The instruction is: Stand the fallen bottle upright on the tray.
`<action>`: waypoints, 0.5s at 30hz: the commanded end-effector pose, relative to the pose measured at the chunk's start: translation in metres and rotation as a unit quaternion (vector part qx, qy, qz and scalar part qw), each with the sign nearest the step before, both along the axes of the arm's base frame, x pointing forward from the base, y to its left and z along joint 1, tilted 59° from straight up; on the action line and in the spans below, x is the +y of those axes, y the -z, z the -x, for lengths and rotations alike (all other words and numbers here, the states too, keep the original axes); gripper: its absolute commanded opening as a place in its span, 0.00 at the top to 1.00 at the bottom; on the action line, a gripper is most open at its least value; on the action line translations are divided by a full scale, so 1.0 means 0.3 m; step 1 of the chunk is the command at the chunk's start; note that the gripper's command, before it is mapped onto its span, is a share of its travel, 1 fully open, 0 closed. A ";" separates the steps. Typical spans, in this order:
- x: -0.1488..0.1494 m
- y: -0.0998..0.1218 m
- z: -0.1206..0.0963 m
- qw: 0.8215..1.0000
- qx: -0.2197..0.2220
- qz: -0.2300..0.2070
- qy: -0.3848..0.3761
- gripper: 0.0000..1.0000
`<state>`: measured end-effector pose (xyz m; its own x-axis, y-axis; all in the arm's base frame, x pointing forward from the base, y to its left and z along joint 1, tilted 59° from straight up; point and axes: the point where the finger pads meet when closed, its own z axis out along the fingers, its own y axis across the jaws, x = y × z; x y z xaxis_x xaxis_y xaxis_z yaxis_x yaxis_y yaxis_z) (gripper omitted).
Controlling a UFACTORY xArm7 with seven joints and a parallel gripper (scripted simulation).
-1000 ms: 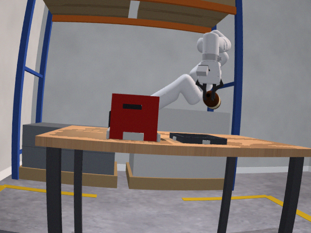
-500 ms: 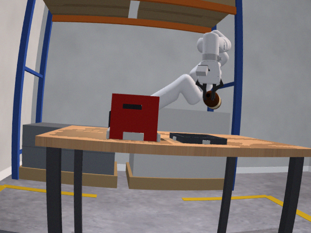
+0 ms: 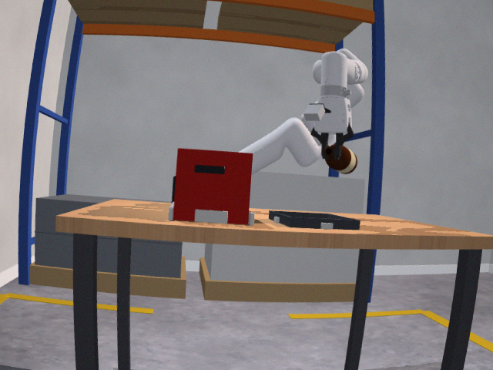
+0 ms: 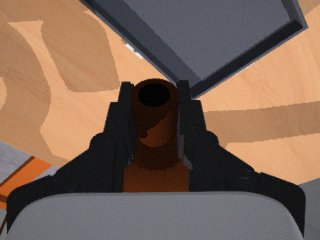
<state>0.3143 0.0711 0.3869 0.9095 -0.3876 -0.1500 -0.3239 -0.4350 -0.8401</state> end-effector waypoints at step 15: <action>-0.004 -0.004 -0.002 0.999 0.027 -0.009 0.020 1.00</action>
<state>0.3143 0.0711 0.3869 0.8844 -0.4176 -0.2084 -0.3872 -0.4072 -0.8272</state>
